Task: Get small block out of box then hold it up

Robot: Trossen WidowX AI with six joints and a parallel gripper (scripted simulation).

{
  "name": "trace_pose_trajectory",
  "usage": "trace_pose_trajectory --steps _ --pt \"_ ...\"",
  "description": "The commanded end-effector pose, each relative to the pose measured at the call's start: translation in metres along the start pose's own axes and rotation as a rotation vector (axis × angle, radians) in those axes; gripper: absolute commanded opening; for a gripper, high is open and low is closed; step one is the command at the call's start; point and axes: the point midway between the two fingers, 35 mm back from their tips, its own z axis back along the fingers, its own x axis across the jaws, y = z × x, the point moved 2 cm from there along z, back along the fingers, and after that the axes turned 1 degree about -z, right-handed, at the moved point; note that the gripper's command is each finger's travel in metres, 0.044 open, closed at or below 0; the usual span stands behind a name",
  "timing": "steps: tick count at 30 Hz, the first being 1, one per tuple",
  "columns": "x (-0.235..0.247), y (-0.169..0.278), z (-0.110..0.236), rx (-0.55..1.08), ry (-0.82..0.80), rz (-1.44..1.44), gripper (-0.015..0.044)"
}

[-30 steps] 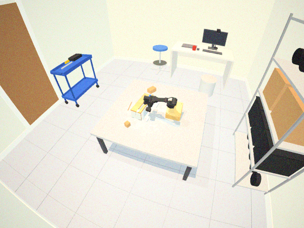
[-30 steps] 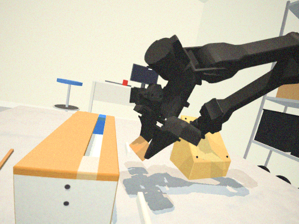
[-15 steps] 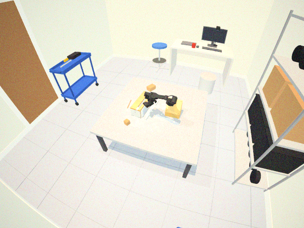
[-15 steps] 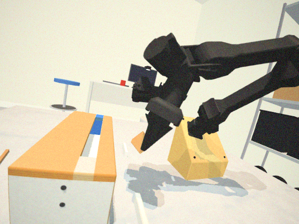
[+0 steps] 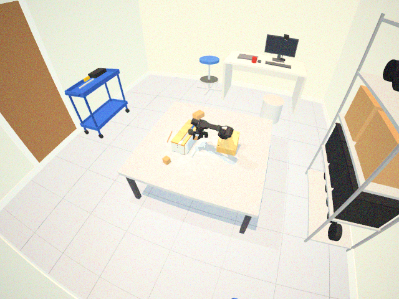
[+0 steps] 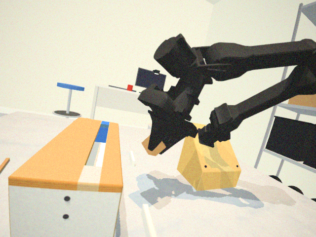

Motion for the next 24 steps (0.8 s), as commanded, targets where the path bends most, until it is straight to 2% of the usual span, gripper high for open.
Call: trace_pose_trajectory --steps 1,24 --pt "-0.003 0.000 0.002 0.010 -0.005 -0.134 0.0000" --pt "-0.011 -0.002 0.021 0.087 -0.041 -1.062 0.0000"
